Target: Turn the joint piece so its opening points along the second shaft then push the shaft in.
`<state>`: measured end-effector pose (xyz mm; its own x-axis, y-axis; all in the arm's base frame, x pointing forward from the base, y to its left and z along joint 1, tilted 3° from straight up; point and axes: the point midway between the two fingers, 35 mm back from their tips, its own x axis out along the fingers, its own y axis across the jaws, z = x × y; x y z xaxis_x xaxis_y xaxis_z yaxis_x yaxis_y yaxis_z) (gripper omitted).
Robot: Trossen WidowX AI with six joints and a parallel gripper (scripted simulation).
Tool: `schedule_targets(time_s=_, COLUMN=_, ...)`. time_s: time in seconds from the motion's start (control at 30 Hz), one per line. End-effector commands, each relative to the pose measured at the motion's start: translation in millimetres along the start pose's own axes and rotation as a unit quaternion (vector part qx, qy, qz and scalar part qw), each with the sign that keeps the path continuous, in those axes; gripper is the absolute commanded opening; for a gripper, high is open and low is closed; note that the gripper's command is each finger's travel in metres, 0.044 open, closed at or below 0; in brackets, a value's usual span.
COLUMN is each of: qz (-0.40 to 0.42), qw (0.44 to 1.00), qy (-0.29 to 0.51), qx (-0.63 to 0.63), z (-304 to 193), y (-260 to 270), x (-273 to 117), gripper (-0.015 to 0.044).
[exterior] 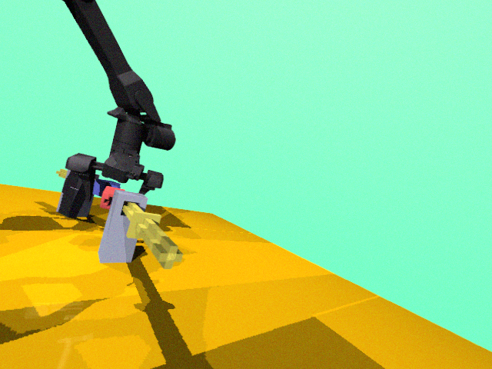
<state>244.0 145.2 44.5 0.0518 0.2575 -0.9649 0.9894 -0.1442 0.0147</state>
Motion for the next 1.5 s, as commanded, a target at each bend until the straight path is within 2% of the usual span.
schedule_targets(time_s=0.0, qz=0.001, qw=1.0, qy=0.028, qx=-0.005, z=0.3, y=-2.4, x=-2.4, gripper=0.044)
schedule_targets(time_s=0.3, qz=0.004, qw=1.0, qy=0.023, qx=-0.015, z=-2.0, y=0.3, x=-5.0, gripper=0.044)
schedule_targets(time_s=0.73, qz=0.004, qw=0.973, qy=-0.006, qx=-0.23, z=-16.9, y=7.5, x=-37.0, gripper=0.044)
schedule_targets(time_s=1.1, qz=-0.01, qw=0.913, qy=-0.03, qx=-0.406, z=-26.7, y=9.7, x=-66.3, gripper=0.044)
schedule_targets(time_s=1.47, qz=-0.032, qw=0.822, qy=-0.049, qx=-0.567, z=-33.9, y=8.1, x=-96.8, gripper=0.044)
